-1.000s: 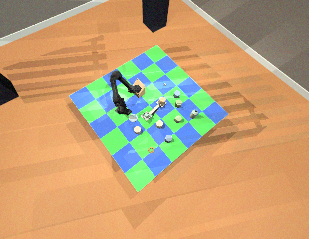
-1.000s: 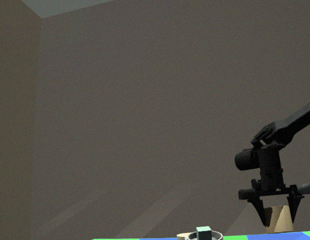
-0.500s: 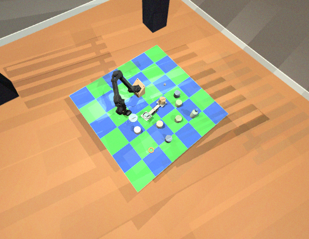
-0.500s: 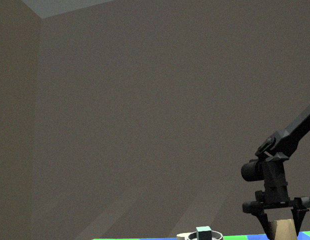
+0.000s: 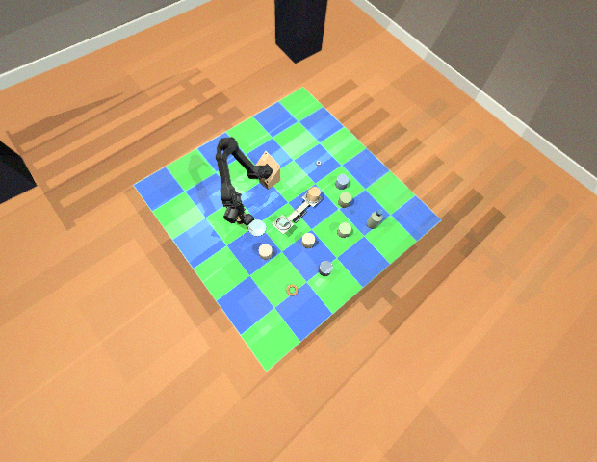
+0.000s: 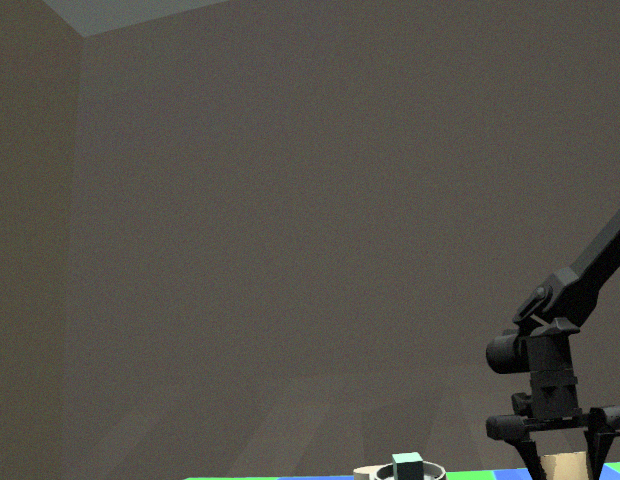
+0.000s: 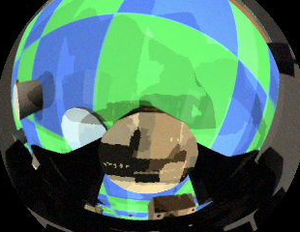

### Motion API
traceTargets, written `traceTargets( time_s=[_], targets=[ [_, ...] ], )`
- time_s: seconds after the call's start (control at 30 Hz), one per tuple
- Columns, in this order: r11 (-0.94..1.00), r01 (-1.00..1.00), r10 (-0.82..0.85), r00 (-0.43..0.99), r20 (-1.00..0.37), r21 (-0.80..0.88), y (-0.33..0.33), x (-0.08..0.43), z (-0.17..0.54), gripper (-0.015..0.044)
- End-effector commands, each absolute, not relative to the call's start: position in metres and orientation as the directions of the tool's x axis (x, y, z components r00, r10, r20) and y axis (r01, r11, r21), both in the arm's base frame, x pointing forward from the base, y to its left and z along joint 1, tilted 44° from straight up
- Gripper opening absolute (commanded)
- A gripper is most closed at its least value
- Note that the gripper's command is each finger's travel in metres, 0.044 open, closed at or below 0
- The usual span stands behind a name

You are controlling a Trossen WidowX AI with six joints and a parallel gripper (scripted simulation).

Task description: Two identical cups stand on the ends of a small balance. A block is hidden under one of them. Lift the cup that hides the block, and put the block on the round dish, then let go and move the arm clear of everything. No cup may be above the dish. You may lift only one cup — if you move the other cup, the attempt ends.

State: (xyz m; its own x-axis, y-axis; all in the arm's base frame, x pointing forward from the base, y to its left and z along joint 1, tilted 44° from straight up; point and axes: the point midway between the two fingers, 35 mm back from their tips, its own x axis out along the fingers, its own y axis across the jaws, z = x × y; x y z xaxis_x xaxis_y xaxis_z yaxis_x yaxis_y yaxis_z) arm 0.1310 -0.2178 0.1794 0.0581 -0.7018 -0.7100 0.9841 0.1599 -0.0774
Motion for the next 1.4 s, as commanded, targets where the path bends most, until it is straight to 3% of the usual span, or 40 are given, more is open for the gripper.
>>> traceTargets(
  time_s=[0.0, 0.03, 0.6, 0.93, 1.17, 1.37],
  targets=[
    [0.165, 0.983, -0.699, 0.059, -0.713, -0.080, -0.222, 0.131, 0.173, 0.0000],
    [0.165, 0.983, -0.699, 0.059, -0.712, -0.080, -0.223, 0.131, 0.171, 0.0000],
    [0.161, 0.984, -0.700, 0.058, -0.712, -0.077, -0.214, 0.132, 0.183, 0.0440],
    [0.165, 0.983, -0.696, 0.060, -0.715, -0.078, -0.182, 0.128, 0.214, 0.0440],
    [0.260, 0.963, -0.689, 0.128, -0.714, -0.077, -0.174, 0.134, 0.222, 0.0260],
    [0.297, 0.951, -0.653, 0.137, -0.744, -0.085, -0.165, 0.157, 0.215, 0.0260]
  ],
)
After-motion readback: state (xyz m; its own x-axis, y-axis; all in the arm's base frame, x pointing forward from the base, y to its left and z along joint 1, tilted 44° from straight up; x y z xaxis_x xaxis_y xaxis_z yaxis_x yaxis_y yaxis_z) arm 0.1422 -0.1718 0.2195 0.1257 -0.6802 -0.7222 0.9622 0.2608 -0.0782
